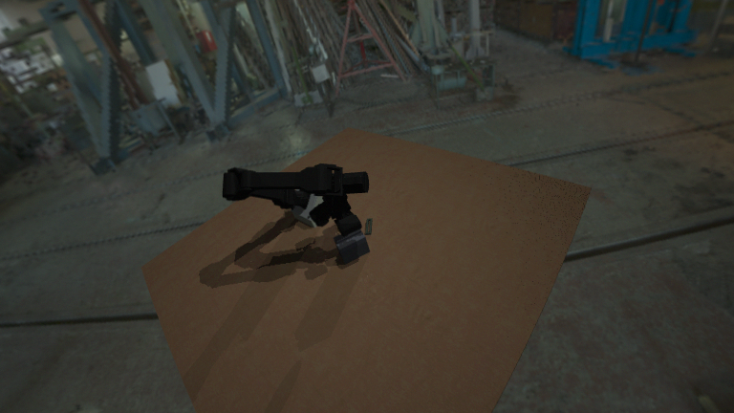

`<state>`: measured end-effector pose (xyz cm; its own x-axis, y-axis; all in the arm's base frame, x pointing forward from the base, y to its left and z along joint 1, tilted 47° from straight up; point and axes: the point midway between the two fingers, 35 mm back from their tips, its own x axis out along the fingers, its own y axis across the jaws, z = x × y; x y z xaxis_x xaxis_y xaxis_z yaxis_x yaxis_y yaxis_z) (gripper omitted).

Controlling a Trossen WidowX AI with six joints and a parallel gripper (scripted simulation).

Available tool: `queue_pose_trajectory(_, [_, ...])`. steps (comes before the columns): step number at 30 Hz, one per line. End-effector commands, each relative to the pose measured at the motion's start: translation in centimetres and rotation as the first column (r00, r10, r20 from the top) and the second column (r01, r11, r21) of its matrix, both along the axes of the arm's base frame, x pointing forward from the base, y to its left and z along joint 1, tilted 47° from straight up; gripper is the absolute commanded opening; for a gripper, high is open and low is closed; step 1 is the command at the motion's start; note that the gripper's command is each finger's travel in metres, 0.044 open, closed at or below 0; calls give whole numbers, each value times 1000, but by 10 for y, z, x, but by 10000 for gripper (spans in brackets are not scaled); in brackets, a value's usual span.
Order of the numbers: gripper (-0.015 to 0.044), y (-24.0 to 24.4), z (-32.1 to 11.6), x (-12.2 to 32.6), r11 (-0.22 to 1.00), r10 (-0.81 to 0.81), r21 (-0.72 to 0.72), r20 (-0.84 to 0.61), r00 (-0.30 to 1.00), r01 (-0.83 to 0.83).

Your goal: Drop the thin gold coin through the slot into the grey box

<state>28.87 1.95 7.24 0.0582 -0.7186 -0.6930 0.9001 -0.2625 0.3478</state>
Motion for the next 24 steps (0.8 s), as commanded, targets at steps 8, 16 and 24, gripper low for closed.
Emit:
queue_pose_trajectory(8, [0, -3, 5, 0, 1000, 5, 0, -4, 1000, -5])
queue_pose_trajectory(16, [0, -2, 3, 0, 1000, 1, 2, -2, 1000, -1])
queue_pose_trajectory(24, [0, -6, 0, 0, 1000, 3, 1, -4, 1000, -3])
